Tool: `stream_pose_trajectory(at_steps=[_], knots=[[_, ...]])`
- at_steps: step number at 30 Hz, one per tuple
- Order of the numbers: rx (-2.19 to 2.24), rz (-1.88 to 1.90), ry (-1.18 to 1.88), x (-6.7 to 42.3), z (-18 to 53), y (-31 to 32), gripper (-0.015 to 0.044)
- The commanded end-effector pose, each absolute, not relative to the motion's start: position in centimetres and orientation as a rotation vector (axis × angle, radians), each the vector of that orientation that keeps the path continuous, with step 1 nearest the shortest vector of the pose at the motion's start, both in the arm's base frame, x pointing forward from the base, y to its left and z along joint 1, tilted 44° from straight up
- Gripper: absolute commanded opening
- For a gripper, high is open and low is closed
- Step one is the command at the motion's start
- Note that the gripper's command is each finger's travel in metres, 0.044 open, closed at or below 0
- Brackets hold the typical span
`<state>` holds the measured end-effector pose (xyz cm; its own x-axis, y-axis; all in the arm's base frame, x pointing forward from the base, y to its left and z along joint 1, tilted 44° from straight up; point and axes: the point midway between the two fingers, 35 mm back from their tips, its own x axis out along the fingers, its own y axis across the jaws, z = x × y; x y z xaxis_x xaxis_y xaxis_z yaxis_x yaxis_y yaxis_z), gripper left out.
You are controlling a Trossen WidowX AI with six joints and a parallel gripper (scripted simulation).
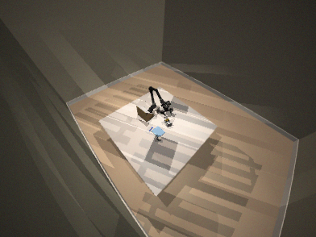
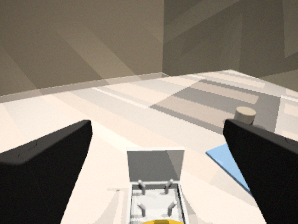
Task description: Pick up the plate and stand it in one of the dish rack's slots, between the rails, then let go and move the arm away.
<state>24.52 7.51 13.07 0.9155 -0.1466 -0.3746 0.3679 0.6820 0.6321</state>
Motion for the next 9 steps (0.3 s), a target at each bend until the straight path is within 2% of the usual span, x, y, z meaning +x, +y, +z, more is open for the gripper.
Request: stream_pose_trajectory(at_steps=[1,9], knots=[[0.744,-0.289,0.318,24.6,13.5,7.1,0.0400],[0.523,-0.343,0.470,25.8,12.3,5.8,0.0400]])
